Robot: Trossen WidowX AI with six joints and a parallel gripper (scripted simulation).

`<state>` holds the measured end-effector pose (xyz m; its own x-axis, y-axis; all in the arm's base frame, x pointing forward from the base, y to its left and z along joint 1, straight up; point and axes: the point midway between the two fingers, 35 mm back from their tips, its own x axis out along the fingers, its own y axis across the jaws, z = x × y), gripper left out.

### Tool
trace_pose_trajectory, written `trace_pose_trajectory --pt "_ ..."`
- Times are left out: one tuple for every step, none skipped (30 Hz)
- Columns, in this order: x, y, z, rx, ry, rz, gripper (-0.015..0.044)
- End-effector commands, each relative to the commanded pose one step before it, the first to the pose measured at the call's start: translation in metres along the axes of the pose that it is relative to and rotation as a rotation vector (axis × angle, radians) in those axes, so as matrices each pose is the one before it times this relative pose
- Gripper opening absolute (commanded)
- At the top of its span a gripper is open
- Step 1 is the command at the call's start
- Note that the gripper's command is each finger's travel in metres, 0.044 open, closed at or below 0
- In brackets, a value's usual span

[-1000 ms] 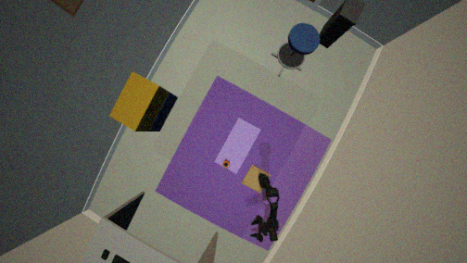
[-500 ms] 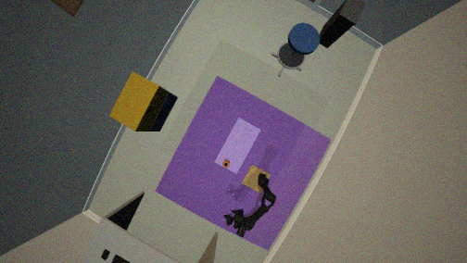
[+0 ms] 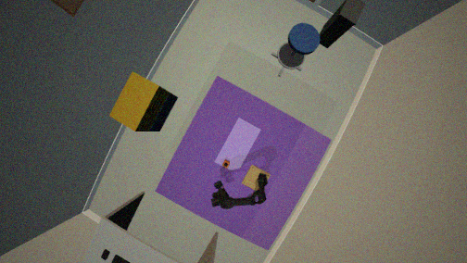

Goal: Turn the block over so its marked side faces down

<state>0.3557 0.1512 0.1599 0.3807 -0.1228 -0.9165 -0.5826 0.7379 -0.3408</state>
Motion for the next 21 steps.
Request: trace_pose_trajectory --pt "0.01751 -0.04643 -0.02916 0.2895 0.11423 0.07643 0.044" --pt "0.00377 -0.01399 -0.00484 0.0795 0.02964 0.01939 0.044" --pt "0.00331 -0.01418 -0.00418 0.0805 0.02913 0.01937 0.044" --pt "0.00285 -0.01433 -0.00351 0.0814 0.02862 0.01942 0.044" --pt "0.00238 -0.01444 -0.00282 0.0823 0.02812 0.01953 0.044" --pt "0.0017 -0.01341 -0.00161 0.0671 0.02266 0.01548 0.044" --pt "0.00135 -0.01341 -0.00116 0.0676 0.02218 0.01581 0.044" --pt "0.00098 -0.01314 -0.00069 0.0668 0.02132 0.01587 0.044" --pt "0.0005 -0.00996 -0.00015 0.0511 0.01591 0.01231 0.044" --pt "0.00019 -0.00596 0.00009 0.0308 0.00943 0.0075 0.044" --pt "0.00004 -0.00198 0.00007 0.0103 0.00313 0.00252 0.044" --pt "0.0 0.0 0.0 0.0 0.0 0.0 0.044" --pt "0.0 0.0 0.0 0.0 0.0 0.0 0.044" --pt "0.0 0.0 0.0 0.0 0.0 0.0 0.044" --pt "0.0 0.0 0.0 0.0 0.0 0.0 0.044" --pt "0.00195 -0.00004 0.00014 0.0 -0.00001 0.0 0.044" --pt "0.00584 -0.00013 0.00033 0.0 -0.00003 -0.00001 0.044" --pt "0.00974 -0.00026 0.00026 0.0 -0.00003 -0.00002 0.044" --pt "0.00973 -0.00031 -0.0001 0.0 0.0 -0.00002 0.044" --pt "0.00583 -0.00021 -0.00023 0.0 0.00002 -0.00002 0.044" --pt "0.00194 -0.00008 -0.00011 0.0 0.00001 -0.00001 0.044"
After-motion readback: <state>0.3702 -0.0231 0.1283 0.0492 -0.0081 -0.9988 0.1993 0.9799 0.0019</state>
